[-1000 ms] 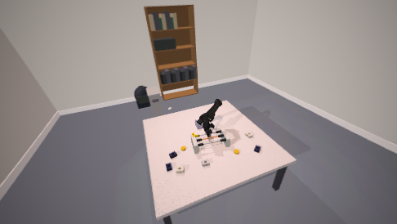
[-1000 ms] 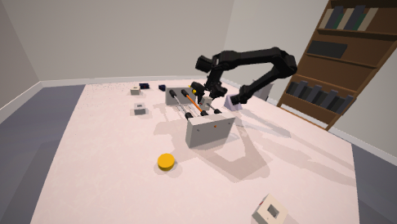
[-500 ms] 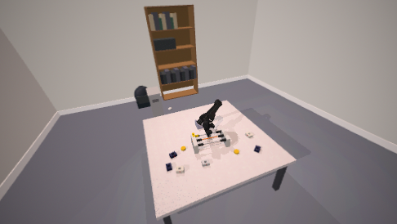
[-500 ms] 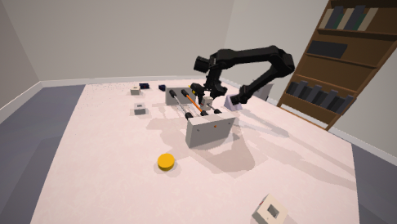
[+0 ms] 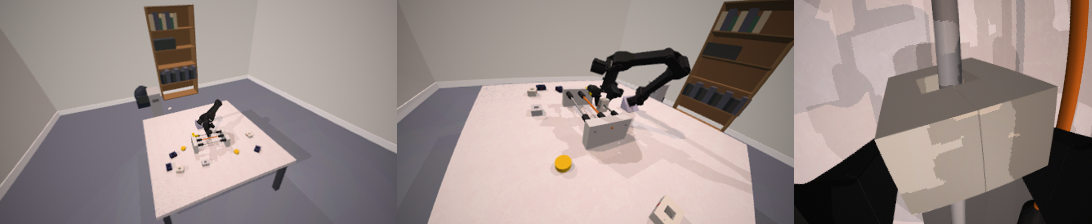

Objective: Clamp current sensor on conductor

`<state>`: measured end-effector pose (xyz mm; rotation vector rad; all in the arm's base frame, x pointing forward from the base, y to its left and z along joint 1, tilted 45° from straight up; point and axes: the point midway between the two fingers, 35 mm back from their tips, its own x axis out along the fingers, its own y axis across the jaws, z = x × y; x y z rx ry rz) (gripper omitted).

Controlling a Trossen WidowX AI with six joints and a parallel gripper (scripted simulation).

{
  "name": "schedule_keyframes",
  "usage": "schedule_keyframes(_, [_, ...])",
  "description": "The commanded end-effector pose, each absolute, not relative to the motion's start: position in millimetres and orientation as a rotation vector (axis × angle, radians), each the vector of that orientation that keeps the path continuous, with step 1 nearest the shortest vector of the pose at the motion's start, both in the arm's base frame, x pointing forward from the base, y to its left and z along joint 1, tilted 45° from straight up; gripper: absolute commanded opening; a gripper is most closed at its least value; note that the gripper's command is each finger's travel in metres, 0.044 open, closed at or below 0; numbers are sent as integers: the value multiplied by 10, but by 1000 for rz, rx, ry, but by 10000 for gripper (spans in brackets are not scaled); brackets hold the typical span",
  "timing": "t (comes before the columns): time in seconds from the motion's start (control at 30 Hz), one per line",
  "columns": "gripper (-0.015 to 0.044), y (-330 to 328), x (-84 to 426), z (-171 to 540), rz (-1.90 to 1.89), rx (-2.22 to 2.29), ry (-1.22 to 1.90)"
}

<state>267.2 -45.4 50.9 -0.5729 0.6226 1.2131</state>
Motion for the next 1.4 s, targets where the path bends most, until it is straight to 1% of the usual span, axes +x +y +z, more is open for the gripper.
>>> schedule_keyframes(0.0, [276, -452, 2668, 511, 1214, -571, 624])
schedule_keyframes(1.03, [276, -452, 2668, 511, 1214, -571, 624])
schedule_keyframes(1.37, [209, -455, 2672, 510, 1213, -573, 623])
